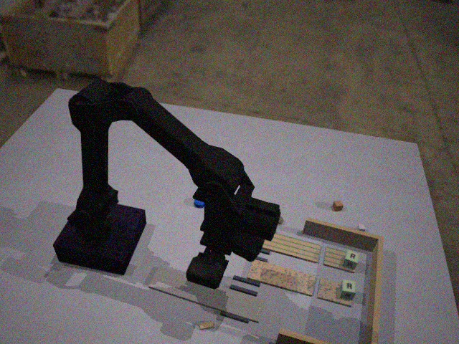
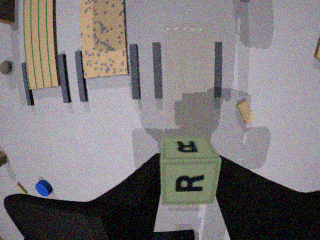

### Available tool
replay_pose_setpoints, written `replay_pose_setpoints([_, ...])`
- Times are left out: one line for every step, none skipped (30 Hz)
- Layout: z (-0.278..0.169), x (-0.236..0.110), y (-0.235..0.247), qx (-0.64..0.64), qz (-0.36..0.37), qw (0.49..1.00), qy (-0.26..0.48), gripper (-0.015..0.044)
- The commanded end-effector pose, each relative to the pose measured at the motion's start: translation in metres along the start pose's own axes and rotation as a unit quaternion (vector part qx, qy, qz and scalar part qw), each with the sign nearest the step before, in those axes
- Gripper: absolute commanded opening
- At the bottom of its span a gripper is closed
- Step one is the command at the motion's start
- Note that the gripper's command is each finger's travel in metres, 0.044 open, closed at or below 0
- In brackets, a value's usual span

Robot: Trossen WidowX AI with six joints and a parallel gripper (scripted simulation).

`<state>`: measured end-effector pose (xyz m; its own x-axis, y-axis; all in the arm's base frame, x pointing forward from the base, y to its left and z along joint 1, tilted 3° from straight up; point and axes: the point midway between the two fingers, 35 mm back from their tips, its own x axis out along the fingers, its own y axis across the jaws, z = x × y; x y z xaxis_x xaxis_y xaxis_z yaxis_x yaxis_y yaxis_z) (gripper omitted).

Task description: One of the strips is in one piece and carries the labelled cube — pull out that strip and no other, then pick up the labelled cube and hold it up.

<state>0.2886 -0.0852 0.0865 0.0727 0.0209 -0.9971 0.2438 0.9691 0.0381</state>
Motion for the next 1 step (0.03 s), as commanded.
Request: replay_pose_setpoints([0.0000,-0.0006,-0.0010,-0.001,-0.003,1.000,0.000,0.0000])
